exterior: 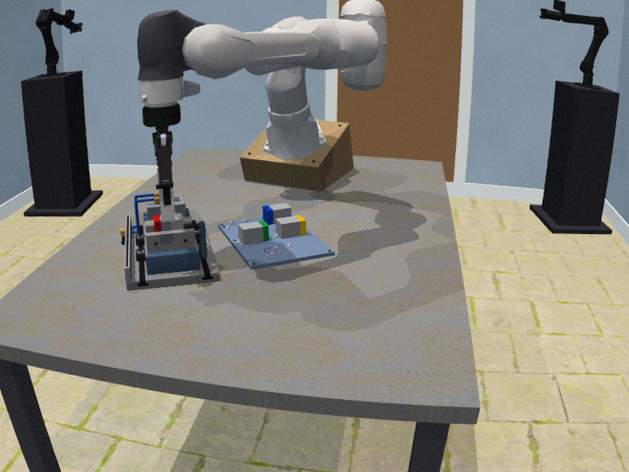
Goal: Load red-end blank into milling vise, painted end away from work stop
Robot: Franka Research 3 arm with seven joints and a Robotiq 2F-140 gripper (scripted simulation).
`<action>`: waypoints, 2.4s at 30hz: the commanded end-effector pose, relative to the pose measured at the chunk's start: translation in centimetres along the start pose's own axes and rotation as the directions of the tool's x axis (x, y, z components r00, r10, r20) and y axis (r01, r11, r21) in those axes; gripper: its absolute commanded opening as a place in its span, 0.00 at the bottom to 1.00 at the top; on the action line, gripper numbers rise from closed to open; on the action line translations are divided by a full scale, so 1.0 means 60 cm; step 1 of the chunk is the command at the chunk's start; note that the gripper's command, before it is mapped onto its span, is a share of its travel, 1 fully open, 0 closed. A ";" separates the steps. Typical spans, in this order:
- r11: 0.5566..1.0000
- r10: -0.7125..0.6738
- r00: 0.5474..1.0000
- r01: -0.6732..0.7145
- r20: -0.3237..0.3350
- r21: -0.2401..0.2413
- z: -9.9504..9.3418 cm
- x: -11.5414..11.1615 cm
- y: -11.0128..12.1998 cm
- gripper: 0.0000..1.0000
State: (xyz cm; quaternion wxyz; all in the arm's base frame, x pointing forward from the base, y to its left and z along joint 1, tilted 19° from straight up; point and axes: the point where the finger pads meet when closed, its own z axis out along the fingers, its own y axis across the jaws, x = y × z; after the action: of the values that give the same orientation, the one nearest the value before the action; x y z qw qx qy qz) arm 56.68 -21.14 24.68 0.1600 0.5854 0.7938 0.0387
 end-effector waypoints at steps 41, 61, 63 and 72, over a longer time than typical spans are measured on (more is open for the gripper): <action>1.000 -0.002 1.000 0.002 -0.001 0.001 -0.010 0.001 0.000 1.00; 1.000 -0.002 1.000 0.002 -0.001 0.001 -0.014 0.002 0.001 1.00; 1.000 -0.002 1.000 0.002 -0.001 0.001 -0.014 0.002 0.001 1.00; 1.000 -0.002 1.000 0.002 -0.001 0.001 -0.021 0.004 0.002 1.00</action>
State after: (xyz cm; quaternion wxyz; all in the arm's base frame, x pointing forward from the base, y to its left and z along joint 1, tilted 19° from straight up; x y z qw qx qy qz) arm 56.42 -20.90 25.62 0.1608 0.5843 0.7945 0.0384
